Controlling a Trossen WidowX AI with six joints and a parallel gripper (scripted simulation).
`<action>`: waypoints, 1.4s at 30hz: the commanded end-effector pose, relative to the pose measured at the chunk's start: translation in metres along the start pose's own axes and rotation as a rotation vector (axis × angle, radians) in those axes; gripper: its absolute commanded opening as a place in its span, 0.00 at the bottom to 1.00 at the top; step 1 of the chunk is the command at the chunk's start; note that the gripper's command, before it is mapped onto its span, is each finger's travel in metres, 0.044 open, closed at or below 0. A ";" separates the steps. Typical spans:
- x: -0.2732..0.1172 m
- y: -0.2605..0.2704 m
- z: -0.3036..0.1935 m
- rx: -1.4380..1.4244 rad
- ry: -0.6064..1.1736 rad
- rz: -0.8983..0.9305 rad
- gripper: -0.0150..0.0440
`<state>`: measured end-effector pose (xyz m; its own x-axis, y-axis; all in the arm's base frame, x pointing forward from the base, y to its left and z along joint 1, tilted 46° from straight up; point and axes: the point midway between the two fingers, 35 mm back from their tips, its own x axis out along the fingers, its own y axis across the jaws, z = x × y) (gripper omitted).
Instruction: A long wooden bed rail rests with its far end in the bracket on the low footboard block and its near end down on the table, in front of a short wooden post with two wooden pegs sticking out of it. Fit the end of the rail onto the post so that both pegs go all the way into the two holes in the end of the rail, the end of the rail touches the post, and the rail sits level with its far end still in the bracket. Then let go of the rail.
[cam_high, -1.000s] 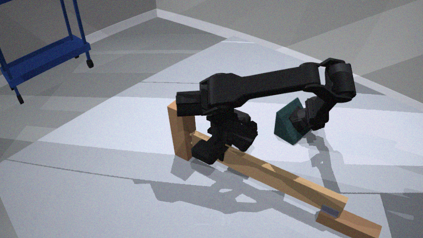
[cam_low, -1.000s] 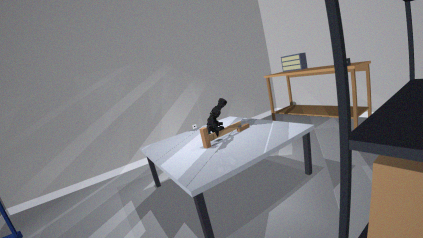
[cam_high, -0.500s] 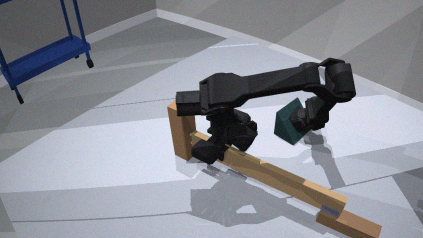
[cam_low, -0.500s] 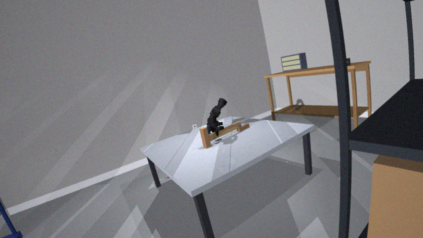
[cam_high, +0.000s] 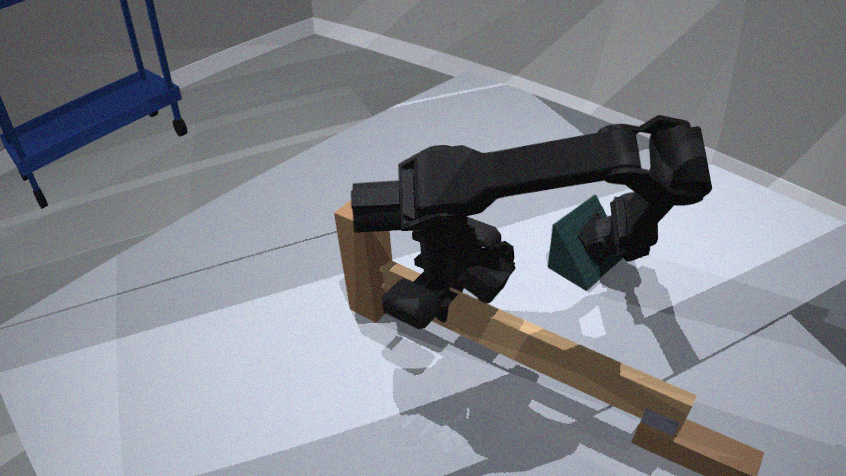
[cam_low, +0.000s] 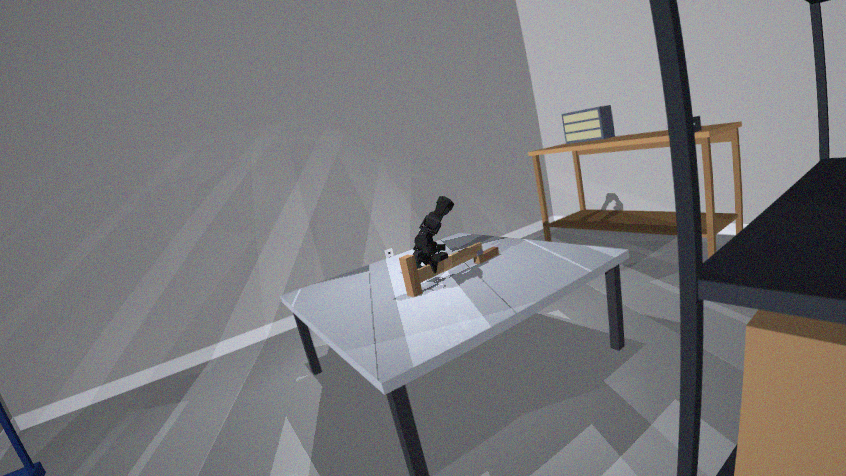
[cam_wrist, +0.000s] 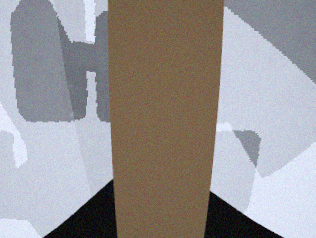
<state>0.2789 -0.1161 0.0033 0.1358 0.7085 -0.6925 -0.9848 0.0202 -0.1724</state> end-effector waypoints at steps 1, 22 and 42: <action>-0.003 0.000 -0.004 0.001 0.013 -0.004 0.25; -0.002 0.000 -0.007 0.001 0.014 -0.004 0.25; -0.003 -0.001 -0.012 0.001 0.014 -0.004 0.25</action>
<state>0.2796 -0.1216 -0.0027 0.1375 0.7055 -0.6953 -0.9848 0.0225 -0.1720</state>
